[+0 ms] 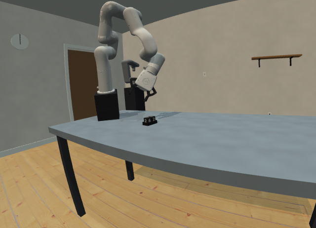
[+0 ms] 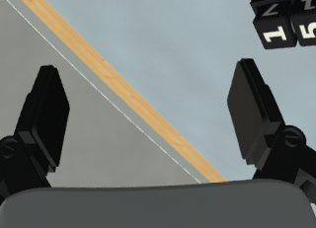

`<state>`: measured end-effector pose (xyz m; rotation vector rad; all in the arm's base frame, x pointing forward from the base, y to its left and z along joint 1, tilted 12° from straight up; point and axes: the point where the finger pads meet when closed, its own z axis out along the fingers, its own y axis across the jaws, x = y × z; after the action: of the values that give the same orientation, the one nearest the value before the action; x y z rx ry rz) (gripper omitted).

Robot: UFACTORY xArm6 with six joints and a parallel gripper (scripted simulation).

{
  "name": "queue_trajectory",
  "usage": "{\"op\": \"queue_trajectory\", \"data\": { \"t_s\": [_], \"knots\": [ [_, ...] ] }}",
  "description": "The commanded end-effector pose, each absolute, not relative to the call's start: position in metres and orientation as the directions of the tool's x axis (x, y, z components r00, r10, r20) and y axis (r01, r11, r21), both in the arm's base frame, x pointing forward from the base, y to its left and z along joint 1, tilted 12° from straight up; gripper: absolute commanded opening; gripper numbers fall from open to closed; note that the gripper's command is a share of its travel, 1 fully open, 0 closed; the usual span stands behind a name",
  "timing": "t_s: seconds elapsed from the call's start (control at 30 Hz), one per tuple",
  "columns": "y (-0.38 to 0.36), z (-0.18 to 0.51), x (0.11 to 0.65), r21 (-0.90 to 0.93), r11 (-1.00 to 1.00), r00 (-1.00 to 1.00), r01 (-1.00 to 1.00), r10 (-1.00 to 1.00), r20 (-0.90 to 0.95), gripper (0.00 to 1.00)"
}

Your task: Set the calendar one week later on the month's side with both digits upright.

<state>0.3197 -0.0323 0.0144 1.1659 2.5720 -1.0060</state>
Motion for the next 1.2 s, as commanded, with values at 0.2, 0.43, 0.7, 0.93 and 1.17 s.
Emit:
{"op": "queue_trajectory", "data": {
  "t_s": [0.2,0.43,0.7,0.93,1.17],
  "knots": [
    [-0.02,0.001,0.329,-0.292,0.383,-0.473,0.876,0.798,-0.374,1.0],
    [-0.014,-0.002,0.338,-0.161,0.281,-0.32,0.946,0.885,-0.338,1.0],
    [-0.01,0.0,0.35,-0.035,0.153,-0.156,0.988,0.947,-0.28,1.0],
    [-0.009,0.005,0.363,0.079,0.011,0.006,0.997,0.979,-0.205,1.0],
    [-0.01,0.011,0.373,0.151,-0.095,0.116,0.984,0.983,-0.142,1.0]
  ]
}}
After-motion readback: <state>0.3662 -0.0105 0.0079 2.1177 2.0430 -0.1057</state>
